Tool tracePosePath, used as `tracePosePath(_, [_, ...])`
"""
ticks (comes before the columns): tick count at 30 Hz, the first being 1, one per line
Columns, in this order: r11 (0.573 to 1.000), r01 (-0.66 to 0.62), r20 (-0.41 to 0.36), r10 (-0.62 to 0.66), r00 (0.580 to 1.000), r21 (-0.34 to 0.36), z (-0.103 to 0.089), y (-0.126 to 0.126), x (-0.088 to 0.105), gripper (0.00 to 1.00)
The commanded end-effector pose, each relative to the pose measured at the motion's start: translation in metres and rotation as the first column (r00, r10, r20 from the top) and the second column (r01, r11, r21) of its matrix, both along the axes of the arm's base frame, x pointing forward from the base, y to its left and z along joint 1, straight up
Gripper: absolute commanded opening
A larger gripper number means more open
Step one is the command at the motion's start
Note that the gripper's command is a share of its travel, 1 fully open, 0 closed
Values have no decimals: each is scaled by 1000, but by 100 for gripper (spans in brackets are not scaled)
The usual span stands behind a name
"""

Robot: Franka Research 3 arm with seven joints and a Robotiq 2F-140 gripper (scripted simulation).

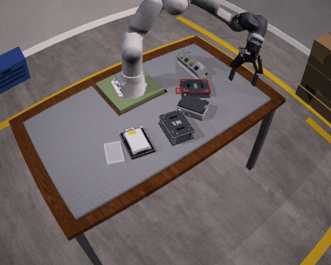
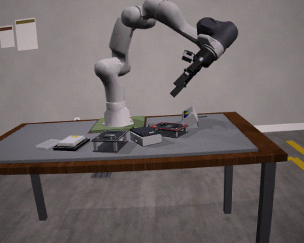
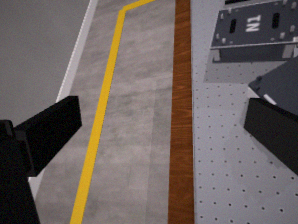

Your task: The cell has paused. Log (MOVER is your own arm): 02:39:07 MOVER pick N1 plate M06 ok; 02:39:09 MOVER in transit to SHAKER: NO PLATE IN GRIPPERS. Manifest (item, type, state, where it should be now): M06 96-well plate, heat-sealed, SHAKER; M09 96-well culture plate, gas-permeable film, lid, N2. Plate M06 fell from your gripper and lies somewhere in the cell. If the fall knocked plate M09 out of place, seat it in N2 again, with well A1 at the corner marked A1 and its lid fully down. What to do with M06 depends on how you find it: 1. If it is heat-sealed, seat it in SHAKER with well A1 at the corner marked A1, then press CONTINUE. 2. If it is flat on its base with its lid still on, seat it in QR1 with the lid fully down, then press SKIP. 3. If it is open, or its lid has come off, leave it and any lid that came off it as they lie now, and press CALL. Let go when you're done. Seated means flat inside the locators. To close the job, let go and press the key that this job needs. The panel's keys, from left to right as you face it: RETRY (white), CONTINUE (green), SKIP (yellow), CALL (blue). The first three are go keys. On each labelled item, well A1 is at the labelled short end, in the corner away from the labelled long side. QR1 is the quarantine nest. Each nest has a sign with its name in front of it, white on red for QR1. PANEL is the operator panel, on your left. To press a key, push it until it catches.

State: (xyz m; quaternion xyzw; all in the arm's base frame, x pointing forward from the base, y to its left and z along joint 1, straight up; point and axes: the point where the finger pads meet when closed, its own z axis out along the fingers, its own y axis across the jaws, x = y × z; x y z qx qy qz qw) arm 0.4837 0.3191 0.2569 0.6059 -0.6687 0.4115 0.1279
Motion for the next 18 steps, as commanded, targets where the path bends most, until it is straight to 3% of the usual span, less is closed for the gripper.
tracePosePath(1, [998, -62, -175, 62, 983, 3, 5, -21, 10, 100])
tracePosePath(7, [994, -78, -354, 102, 930, 81, 17, -67, 27, 100])
tracePosePath(10, [992, -76, -371, 107, 923, 97, 20, -76, 30, 100])
tracePosePath(18, [965, -83, -493, 201, 847, 250, 45, -144, 49, 100])
